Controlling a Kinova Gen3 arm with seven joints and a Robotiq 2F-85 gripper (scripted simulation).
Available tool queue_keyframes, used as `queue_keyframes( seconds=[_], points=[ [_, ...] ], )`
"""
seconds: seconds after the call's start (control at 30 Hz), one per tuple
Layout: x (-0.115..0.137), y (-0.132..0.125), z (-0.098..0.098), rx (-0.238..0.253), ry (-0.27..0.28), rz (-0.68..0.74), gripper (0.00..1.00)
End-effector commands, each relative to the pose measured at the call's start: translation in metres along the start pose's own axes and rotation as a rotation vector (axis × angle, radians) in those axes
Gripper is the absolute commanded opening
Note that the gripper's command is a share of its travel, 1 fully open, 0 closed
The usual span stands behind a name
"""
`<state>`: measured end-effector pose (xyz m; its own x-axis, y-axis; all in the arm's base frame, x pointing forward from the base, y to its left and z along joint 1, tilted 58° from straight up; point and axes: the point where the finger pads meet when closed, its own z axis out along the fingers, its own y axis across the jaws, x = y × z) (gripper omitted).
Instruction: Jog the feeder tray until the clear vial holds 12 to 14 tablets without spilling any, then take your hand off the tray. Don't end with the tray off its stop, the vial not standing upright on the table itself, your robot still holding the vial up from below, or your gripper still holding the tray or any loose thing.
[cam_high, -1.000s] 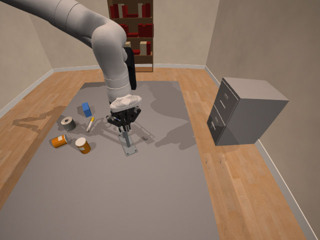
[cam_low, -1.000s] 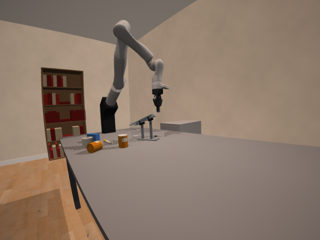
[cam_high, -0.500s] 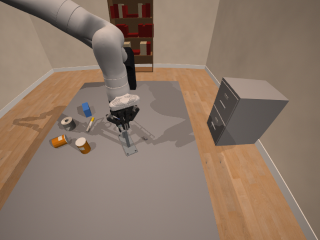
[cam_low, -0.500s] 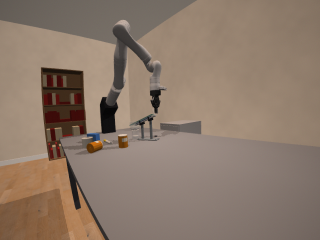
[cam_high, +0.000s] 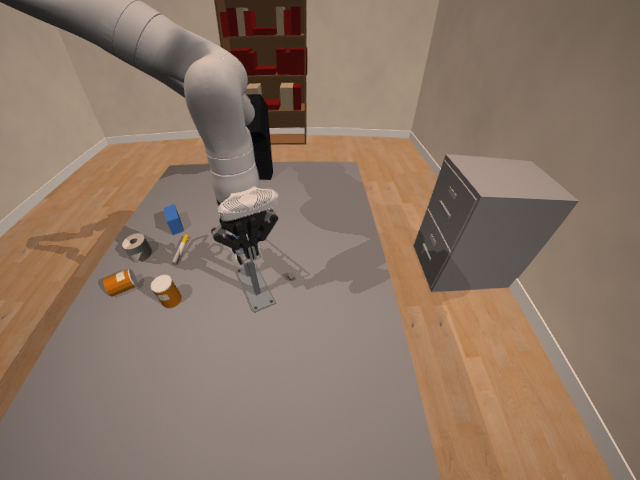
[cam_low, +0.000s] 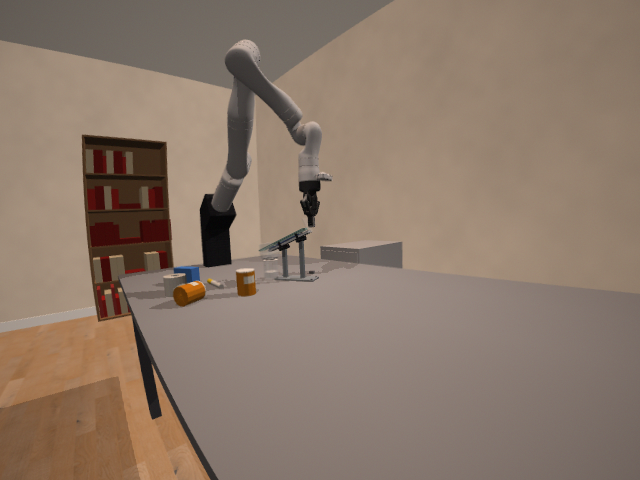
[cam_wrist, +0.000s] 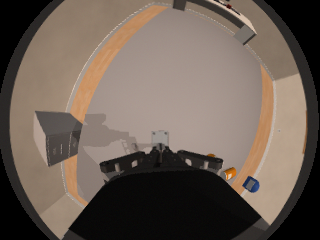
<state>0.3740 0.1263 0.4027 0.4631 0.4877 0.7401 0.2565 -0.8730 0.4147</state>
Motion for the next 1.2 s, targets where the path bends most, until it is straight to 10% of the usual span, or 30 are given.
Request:
queue_keyframes(
  seconds=[0.0, 1.17],
  points=[
    [-0.001, 0.001, 0.000, -0.002, -0.004, 0.000, 0.00],
    [0.011, 0.001, -0.005, -0.002, -0.004, 0.000, 0.00]
  ],
)
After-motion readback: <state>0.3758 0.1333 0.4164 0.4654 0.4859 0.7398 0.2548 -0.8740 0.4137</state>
